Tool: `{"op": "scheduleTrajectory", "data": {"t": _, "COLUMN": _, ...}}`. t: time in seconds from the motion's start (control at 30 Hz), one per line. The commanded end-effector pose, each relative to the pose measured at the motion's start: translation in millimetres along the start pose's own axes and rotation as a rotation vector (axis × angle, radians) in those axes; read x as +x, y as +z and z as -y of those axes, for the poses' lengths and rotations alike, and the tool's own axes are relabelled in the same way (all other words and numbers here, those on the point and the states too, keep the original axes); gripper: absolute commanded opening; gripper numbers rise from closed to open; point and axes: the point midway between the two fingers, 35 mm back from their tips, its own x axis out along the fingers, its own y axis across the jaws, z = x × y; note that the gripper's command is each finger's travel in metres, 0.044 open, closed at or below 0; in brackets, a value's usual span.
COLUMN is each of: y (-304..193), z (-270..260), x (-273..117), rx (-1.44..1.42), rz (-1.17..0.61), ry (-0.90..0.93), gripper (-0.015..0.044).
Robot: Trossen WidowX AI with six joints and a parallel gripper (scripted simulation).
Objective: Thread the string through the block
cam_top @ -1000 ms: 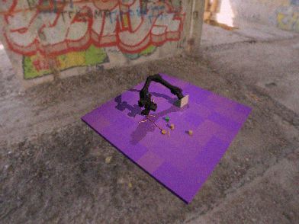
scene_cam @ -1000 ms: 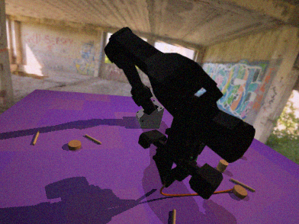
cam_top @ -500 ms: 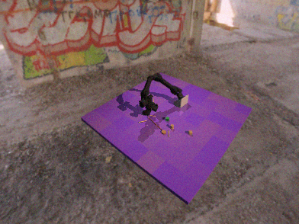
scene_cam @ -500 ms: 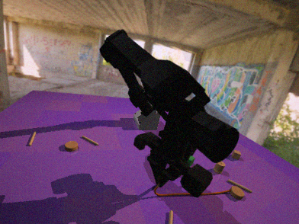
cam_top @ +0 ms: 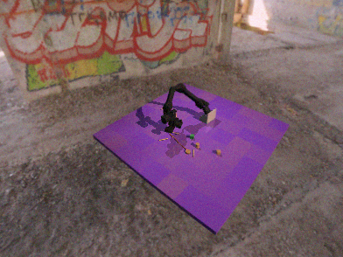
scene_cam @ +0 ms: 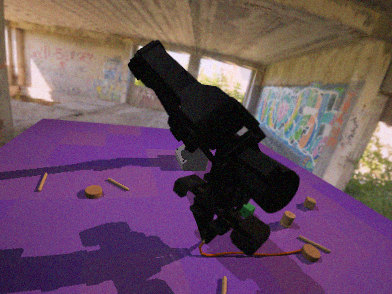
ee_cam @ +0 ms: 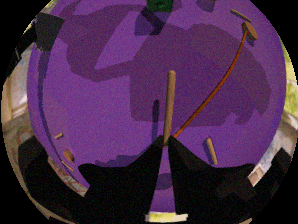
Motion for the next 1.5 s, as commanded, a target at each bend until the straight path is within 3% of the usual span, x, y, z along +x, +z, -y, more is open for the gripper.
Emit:
{"op": "scheduleTrajectory", "data": {"t": 0.0, "y": 3, "z": -4, "x": 4, "rx": -0.009, "rz": 0.0, "ry": 0.003, "gripper": 0.0}}
{"op": "scheduleTrajectory", "data": {"t": 1.47, "y": 50, "z": -7, "x": 7, "rx": -0.01, "rz": 0.0, "ry": 0.002, "gripper": 0.0}}
